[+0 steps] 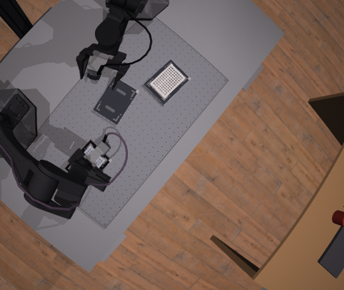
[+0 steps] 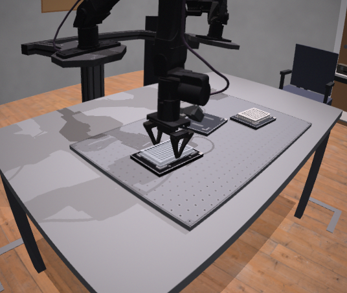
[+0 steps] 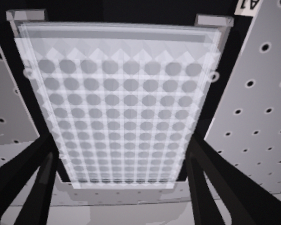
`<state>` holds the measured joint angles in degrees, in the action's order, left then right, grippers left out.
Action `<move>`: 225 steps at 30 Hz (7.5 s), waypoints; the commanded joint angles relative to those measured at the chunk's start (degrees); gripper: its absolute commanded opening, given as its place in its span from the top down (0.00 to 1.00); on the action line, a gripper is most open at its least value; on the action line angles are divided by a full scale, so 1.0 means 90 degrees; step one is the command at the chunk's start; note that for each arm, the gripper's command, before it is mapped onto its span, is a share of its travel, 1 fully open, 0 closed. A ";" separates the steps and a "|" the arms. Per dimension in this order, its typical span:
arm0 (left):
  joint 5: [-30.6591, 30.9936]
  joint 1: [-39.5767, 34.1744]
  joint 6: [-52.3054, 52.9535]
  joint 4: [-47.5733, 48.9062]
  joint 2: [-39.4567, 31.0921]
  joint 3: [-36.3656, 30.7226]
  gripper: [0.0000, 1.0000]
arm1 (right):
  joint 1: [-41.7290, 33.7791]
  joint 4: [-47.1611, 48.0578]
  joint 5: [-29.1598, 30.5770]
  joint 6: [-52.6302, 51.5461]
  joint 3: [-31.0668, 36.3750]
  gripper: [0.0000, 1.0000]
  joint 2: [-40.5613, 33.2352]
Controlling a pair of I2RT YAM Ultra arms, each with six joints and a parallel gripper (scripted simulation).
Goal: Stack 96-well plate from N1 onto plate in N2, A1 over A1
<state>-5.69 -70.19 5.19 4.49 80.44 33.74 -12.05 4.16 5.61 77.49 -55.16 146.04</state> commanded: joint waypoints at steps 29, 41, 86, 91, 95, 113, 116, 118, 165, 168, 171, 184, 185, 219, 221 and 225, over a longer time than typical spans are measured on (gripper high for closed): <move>0.0394 0.2738 0.0223 0.2286 0.0964 -0.0571 0.00 | -0.0113 -0.0738 -0.0077 -0.0103 0.0434 0.21 -0.1100; 0.0733 0.6133 0.0368 0.4191 0.2654 -0.1027 0.00 | -0.0076 -0.0659 -0.0023 -0.0077 0.0366 0.21 -0.1049; 0.1036 0.8789 0.0449 0.5560 0.4085 -0.1248 0.00 | -0.5168 -0.2639 0.0061 -0.5116 -0.2727 0.21 0.0500; 0.1036 0.8789 0.0449 0.5560 0.4085 -0.1248 0.00 | -0.5129 -0.2721 -0.0005 -0.4152 -0.2719 0.21 0.0498; 0.1036 0.8789 0.0449 0.5560 0.4085 -0.1248 0.00 | -0.5120 -0.2746 -0.0017 -0.3833 -0.2740 0.21 0.0503; 0.1036 0.8789 0.0449 0.5560 0.4085 -0.1248 0.00 | -0.5166 -0.3074 -0.0029 -0.3751 -0.3143 0.21 0.0624; 0.1036 0.8789 0.0449 0.5560 0.4085 -0.1248 0.00 | -0.5166 -0.2948 -0.0033 -0.3732 -0.3152 0.21 0.0583; 0.1036 0.8789 0.0449 0.5560 0.4085 -0.1248 0.00 | -0.5122 -0.2631 -0.0053 -0.3654 -0.3166 0.21 0.0707; 0.1036 0.8789 0.0449 0.5560 0.4085 -0.1248 0.00 | -0.5062 -0.2357 -0.0007 -0.3727 -0.3019 0.21 0.0955; 0.1036 0.8789 0.0449 0.5560 0.4085 -0.1248 0.00 | -0.5058 -0.2382 0.0007 -0.3739 -0.3017 0.21 0.0980; 0.1036 0.8789 0.0449 0.5560 0.4085 -0.1248 0.00 | -0.5072 -0.2410 0.0033 -0.3744 -0.2946 0.21 0.1031; 0.1036 0.8789 0.0449 0.5560 0.4085 -0.1248 0.00 | -0.5005 -0.2134 0.0030 -0.3646 -0.3332 0.21 0.1541; 0.1036 0.8789 0.0449 0.5560 0.4085 -0.1248 0.00 | -0.4999 -0.2117 0.0050 -0.3645 -0.3352 0.21 0.1586; 0.1036 0.8789 0.0449 0.5560 0.4085 -0.1248 0.00 | -0.5162 -0.2667 -0.0036 -0.3802 -0.2678 0.00 0.0712; 0.1036 0.8789 0.0449 0.5560 0.4085 -0.1248 0.00 | -0.5211 -0.2809 -0.0053 -0.3851 -0.2530 0.00 0.0427; 0.1036 0.8789 0.0449 0.5560 0.4085 -0.1248 0.00 | -0.5289 -0.3305 -0.0062 -0.3927 -0.2290 0.00 -0.0308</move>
<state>3.51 8.64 9.13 53.93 117.21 22.81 -58.63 -22.13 5.89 43.13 -76.77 149.53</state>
